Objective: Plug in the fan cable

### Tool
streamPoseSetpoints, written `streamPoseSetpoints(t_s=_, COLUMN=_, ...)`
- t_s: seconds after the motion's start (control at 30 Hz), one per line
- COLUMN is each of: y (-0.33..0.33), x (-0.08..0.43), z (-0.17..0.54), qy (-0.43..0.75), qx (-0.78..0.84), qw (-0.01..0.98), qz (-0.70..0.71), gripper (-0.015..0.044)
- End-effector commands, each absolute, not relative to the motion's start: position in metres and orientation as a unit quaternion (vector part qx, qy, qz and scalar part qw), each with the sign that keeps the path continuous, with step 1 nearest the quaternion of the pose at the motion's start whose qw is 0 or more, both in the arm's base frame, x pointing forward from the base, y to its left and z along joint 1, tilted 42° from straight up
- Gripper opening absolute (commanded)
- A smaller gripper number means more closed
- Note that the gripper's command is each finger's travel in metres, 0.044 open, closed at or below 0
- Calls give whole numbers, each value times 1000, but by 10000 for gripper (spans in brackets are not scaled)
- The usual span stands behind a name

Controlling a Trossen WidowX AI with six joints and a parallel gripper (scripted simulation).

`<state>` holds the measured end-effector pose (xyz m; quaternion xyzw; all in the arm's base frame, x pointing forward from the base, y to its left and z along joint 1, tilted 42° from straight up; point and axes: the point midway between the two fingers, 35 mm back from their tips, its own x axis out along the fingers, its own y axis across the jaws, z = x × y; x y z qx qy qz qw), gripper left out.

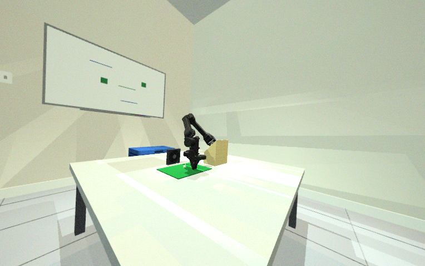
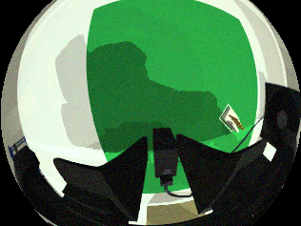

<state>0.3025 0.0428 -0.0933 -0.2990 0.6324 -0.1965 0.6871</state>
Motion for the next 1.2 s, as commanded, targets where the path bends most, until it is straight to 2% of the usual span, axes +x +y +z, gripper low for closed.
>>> streamPoseSetpoints(t_s=0.0, y=43, x=303, z=-93, qy=632, qx=-299, qw=687, qz=-196, gripper=20)
streamPoseSetpoints(t_s=0.03, y=43, x=303, z=-93, qy=632, qx=-299, qw=687, qz=-196, gripper=0)
streamPoseSetpoints(t_s=0.17, y=45, x=302, z=-91, qy=632, qx=-299, qw=687, qz=-196, gripper=0)
streamPoseSetpoints(t_s=0.3, y=74, x=297, z=-58, qy=633, qx=-302, qw=686, qz=-196, gripper=0)
streamPoseSetpoints(t_s=0.57, y=74, x=297, z=-55, qy=635, qx=-309, qw=682, qz=-189, gripper=0)
streamPoseSetpoints(t_s=1.17, y=30, x=313, z=-15, qy=662, qx=-499, qw=559, qz=9, gripper=0)
